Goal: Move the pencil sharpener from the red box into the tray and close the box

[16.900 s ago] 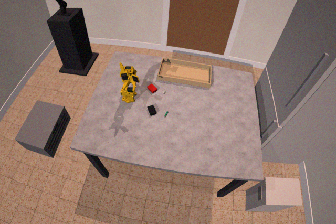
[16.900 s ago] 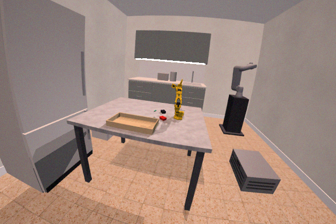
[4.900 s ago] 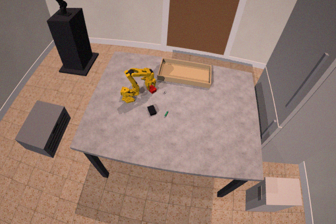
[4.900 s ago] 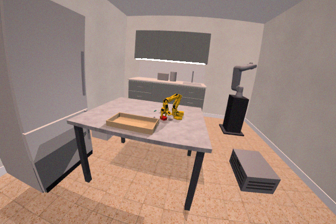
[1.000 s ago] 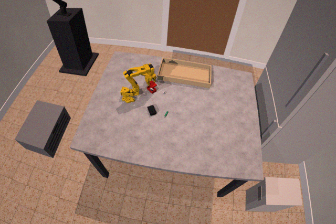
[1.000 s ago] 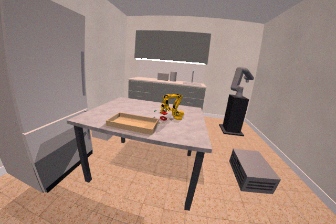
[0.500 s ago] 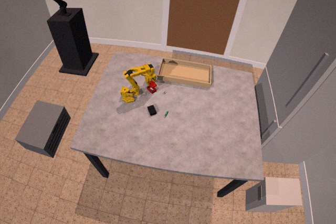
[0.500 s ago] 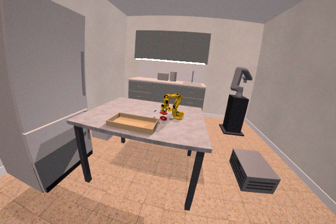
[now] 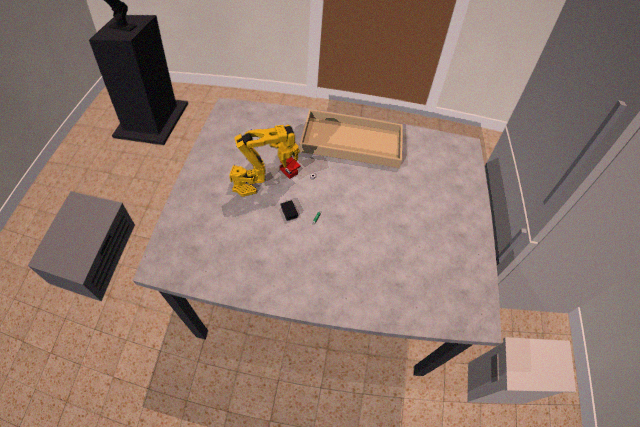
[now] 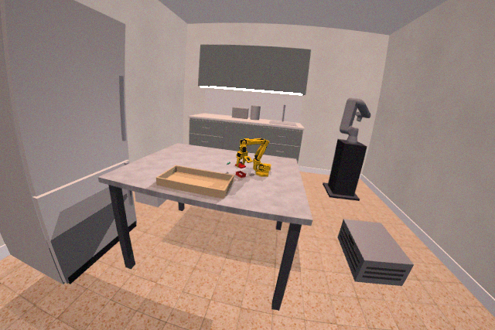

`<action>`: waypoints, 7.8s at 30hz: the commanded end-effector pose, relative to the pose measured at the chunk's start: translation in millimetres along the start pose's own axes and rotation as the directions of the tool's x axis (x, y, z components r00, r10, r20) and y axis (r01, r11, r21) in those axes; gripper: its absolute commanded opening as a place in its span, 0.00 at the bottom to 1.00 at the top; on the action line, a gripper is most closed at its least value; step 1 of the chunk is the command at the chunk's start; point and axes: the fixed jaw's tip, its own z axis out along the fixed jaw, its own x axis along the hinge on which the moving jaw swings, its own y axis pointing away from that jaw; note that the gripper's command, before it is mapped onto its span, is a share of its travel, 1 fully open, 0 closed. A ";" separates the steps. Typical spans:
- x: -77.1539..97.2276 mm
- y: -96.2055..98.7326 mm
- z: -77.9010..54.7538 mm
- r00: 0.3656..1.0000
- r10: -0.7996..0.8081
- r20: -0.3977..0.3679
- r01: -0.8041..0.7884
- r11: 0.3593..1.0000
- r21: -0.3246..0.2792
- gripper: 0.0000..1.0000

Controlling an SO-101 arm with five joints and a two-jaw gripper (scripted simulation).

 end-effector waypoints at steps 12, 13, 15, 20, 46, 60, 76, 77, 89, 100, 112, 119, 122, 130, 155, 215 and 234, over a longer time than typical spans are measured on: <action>43.1 23.0 -3.3 1.000 0.000 -0.015 0.001 0.999 0.042 0.24; 44.2 24.1 -3.3 1.000 0.000 -0.015 0.001 0.999 0.042 0.24; 45.7 25.5 -3.2 1.000 0.000 -0.015 0.001 0.999 0.042 0.24; 46.1 25.9 -3.2 1.000 0.000 -0.015 0.001 0.999 0.042 0.24; 49.1 26.2 -4.2 1.000 0.000 -0.015 0.001 0.999 0.042 0.24; 50.4 26.3 -4.6 1.000 0.000 -0.015 0.001 0.999 0.042 0.24; 50.7 26.0 -4.7 1.000 0.000 -0.015 0.001 0.999 0.042 0.24; 50.9 25.9 -4.8 1.000 0.000 -0.015 0.001 0.999 0.042 0.24; 51.9 25.0 -5.3 1.000 0.000 -0.015 0.001 0.999 0.042 0.24; 51.9 25.0 -5.3 1.000 0.000 -0.015 0.001 0.999 0.042 0.24; 52.1 24.8 -4.5 1.000 0.000 -0.015 0.001 0.999 0.042 0.24; 52.9 23.9 0.0 1.000 0.000 -0.015 0.001 0.999 0.042 0.24; 53.0 23.8 1.1 1.000 0.000 -0.015 0.001 0.999 0.042 0.24; 54.4 22.1 12.6 1.000 0.000 -0.015 0.001 0.999 0.042 0.24; 53.7 21.7 49.4 1.000 0.000 -0.015 0.001 0.999 0.042 0.24; 50.2 25.0 59.4 1.000 0.000 -0.015 0.001 0.999 0.042 0.24; 50.2 25.0 59.4 1.000 0.000 -0.015 0.001 0.999 0.042 0.24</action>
